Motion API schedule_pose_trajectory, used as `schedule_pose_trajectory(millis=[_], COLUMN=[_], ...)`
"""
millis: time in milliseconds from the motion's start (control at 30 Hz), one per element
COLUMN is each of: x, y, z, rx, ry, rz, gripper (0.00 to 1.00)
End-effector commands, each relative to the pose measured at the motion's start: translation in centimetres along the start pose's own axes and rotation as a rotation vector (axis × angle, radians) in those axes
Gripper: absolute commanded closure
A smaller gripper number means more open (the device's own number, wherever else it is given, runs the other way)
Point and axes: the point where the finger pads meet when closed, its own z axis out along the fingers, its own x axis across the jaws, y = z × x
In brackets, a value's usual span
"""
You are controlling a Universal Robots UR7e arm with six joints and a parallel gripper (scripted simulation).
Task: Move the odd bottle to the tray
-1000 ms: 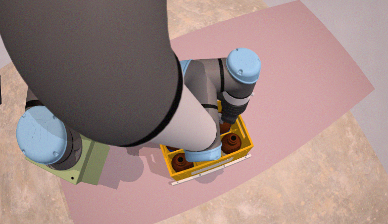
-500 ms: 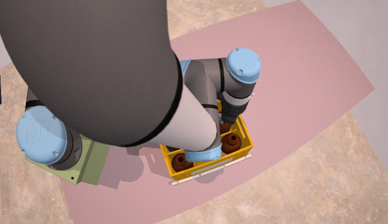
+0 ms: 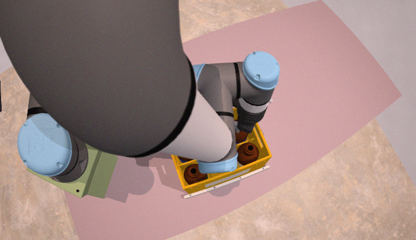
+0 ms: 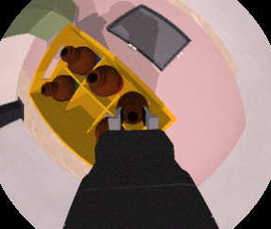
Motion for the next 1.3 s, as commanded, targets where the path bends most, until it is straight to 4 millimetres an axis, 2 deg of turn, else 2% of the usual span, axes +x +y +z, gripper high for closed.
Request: schedule_pose_trajectory(millis=[0, 100, 133, 1267], x=[0.04, 0.04, 0.04, 0.04], y=[0.33, 0.33, 0.33, 0.33], z=[-0.03, -0.03, -0.03, -0.03], rx=[-0.004, -0.004, -0.004, -0.004], ry=[0.002, 0.002, 0.002, 0.002], rz=[0.003, 0.003, 0.003, 0.003], gripper=[1.0, 1.0, 0.0, 0.0])
